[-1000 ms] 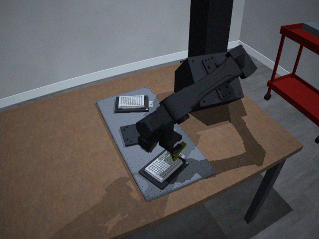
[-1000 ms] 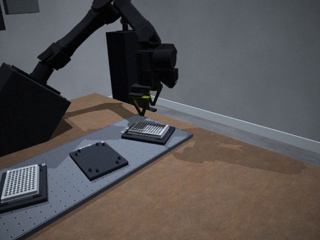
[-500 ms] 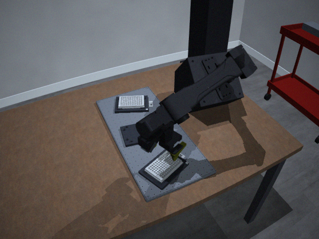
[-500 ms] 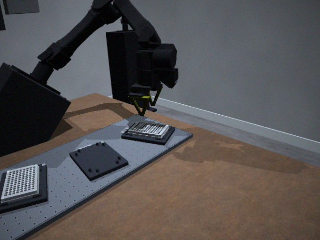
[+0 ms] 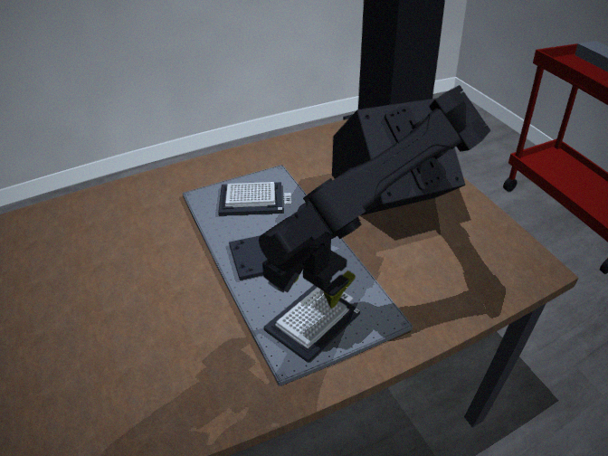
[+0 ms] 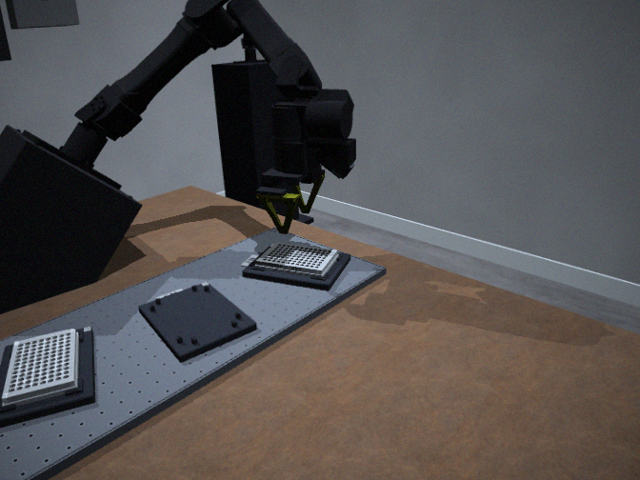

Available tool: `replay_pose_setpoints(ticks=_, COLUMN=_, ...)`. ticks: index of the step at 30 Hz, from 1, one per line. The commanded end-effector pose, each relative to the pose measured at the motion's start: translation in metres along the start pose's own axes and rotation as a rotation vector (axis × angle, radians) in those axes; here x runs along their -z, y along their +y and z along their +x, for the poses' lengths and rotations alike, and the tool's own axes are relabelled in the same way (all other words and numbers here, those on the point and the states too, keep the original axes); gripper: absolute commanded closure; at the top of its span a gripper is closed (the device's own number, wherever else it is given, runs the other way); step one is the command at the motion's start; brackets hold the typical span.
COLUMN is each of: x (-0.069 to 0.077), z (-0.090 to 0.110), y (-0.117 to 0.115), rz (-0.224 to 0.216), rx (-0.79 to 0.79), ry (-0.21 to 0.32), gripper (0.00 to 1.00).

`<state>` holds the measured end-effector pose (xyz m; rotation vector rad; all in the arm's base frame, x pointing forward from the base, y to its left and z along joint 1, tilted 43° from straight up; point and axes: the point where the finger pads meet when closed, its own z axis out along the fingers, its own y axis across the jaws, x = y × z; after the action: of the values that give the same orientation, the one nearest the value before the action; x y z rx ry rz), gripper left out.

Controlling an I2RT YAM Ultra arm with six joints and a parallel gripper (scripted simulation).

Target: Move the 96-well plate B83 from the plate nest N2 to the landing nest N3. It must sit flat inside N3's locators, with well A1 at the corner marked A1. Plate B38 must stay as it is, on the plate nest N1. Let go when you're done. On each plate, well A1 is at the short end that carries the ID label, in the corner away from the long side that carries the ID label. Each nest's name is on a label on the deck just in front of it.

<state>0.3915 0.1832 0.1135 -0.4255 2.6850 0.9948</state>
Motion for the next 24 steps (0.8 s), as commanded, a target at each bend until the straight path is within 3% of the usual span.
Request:
replay_pose_setpoints(ticks=1, x=0.0, z=-0.004, y=-0.001, rz=0.002, rx=0.0, ry=-0.017, gripper=0.0)
replay_pose_setpoints(ticks=24, x=-0.032, z=-0.004, y=-0.001, rz=0.002, rx=0.0, ry=-0.017, gripper=0.0)
